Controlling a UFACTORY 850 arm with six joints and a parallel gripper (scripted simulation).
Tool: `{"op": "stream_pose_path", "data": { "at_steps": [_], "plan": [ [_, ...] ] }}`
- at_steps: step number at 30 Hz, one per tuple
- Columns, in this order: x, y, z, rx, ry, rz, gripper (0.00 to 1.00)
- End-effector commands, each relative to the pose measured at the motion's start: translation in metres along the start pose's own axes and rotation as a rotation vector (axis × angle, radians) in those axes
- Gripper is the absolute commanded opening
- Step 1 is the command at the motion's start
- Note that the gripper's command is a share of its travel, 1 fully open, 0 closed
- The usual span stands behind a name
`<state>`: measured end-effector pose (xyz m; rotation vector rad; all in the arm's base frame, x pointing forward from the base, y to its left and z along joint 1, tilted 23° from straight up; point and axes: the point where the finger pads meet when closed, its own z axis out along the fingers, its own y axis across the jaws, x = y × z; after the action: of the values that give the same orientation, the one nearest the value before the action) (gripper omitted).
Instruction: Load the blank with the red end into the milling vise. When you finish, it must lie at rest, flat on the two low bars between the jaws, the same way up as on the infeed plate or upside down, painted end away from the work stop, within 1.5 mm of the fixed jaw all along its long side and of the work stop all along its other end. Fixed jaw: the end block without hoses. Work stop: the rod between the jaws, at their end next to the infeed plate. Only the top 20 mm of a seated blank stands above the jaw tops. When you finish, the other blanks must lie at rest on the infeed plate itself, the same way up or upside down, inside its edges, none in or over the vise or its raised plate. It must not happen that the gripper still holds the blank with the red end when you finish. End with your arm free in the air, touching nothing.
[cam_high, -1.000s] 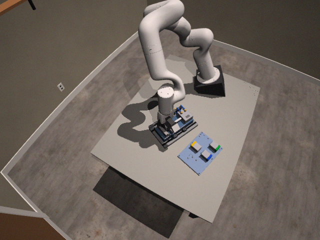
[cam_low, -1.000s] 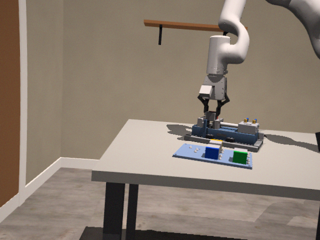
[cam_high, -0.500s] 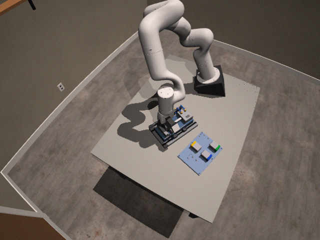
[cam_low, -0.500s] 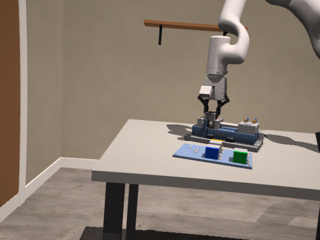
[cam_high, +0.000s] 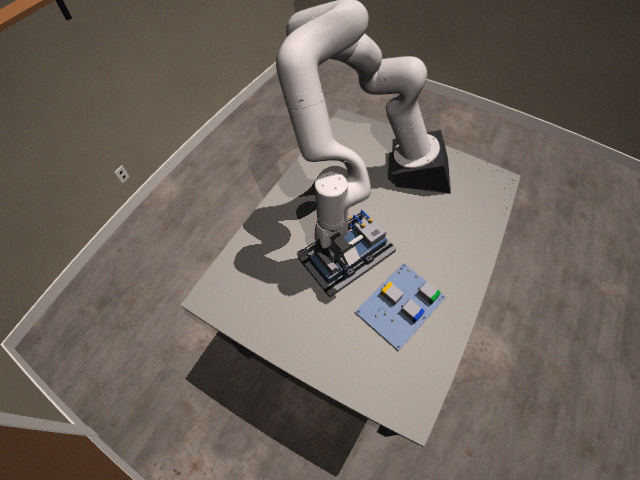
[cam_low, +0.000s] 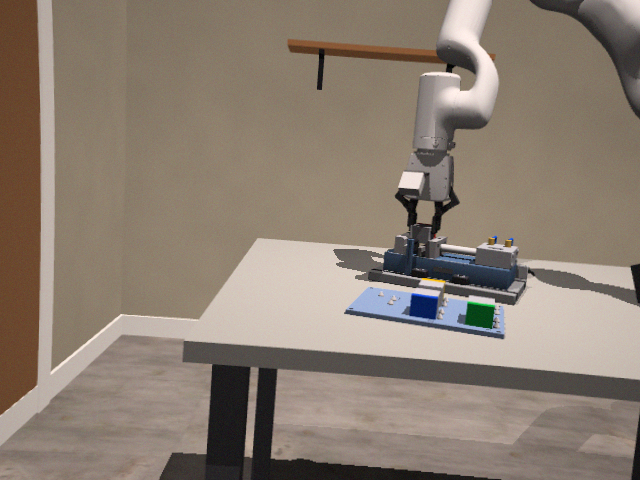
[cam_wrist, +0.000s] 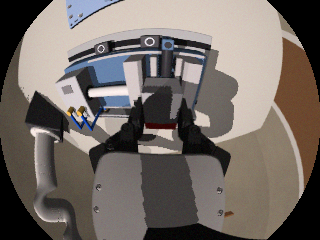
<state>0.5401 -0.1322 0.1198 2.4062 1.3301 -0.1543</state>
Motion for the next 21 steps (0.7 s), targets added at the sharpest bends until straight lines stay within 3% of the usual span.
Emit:
{"op": "stream_pose_path", "data": {
  "at_steps": [1,21],
  "plan": [
    [0.0003,0.0008,0.0003,-0.002,0.001,0.000,0.00],
    [0.0030,0.0022,0.0012,-0.002,0.001,0.000,0.00]
  ]
}}
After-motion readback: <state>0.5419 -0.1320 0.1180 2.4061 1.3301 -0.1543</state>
